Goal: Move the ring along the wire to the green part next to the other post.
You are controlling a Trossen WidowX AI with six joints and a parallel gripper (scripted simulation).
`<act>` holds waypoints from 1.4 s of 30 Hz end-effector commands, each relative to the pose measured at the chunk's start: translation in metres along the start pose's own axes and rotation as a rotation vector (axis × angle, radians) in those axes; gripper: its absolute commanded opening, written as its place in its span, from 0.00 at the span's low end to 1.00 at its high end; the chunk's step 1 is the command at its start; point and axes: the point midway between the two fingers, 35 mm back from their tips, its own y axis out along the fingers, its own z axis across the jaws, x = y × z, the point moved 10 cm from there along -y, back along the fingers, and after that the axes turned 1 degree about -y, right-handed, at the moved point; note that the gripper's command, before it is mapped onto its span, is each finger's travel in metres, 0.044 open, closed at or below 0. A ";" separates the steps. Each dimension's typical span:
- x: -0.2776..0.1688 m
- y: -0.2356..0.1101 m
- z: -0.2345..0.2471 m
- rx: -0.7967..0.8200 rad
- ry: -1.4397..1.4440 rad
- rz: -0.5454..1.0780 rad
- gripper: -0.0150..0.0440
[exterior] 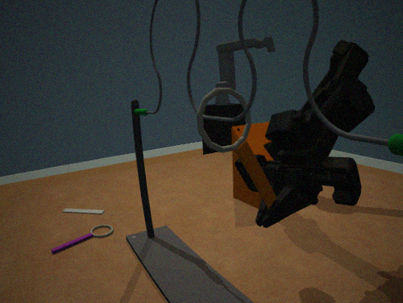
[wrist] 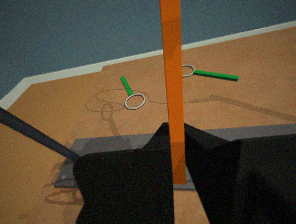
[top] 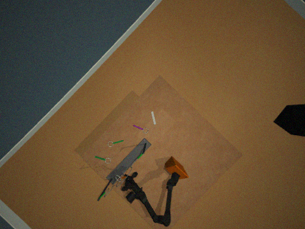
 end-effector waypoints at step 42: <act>0.010 -0.015 -0.066 -0.189 -0.332 0.044 0.00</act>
